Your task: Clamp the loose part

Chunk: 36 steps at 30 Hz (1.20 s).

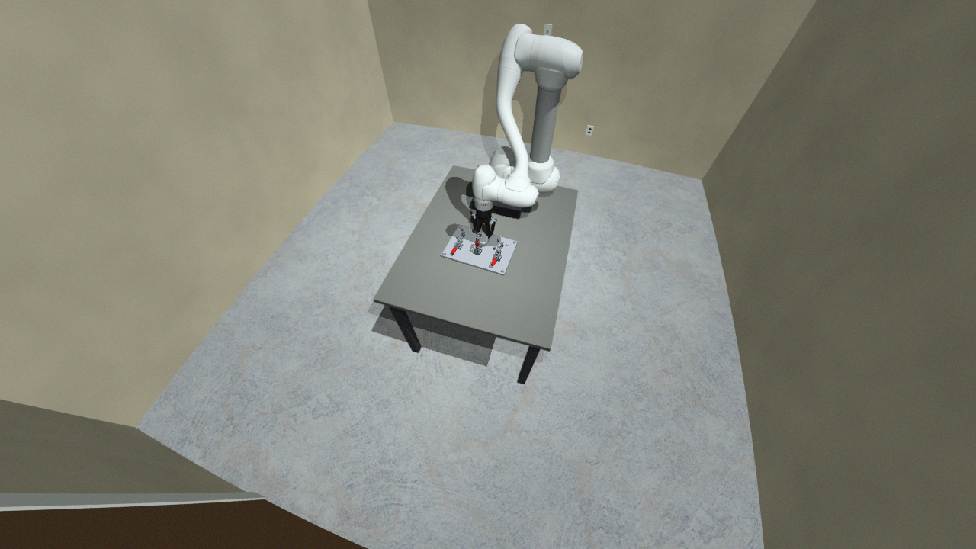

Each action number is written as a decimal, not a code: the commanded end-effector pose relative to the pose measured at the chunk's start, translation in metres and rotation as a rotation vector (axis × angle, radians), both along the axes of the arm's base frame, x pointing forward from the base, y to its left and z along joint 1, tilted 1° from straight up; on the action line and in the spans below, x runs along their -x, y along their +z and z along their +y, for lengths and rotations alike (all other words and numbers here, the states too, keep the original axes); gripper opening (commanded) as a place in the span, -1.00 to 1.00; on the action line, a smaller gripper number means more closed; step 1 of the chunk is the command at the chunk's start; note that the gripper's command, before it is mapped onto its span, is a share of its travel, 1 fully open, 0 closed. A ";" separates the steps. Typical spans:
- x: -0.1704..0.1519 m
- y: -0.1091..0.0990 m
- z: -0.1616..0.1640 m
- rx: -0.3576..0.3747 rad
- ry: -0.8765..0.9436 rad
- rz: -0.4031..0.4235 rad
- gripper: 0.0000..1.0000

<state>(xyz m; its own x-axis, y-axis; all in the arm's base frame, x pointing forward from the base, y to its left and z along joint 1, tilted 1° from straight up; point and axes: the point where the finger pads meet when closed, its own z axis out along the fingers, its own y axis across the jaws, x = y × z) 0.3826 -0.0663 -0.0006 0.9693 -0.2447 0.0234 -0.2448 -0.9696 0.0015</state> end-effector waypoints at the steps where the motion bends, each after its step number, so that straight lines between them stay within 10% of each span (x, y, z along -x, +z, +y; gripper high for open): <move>1: 0.000 -0.001 0.000 0.000 0.000 0.000 -0.80; 36: -0.001 -0.003 -0.002 0.000 0.000 0.000 -0.80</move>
<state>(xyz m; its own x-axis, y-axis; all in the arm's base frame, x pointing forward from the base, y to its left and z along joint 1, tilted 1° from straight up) 0.3833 -0.0683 -0.0038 0.9693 -0.2447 0.0234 -0.2448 -0.9696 0.0015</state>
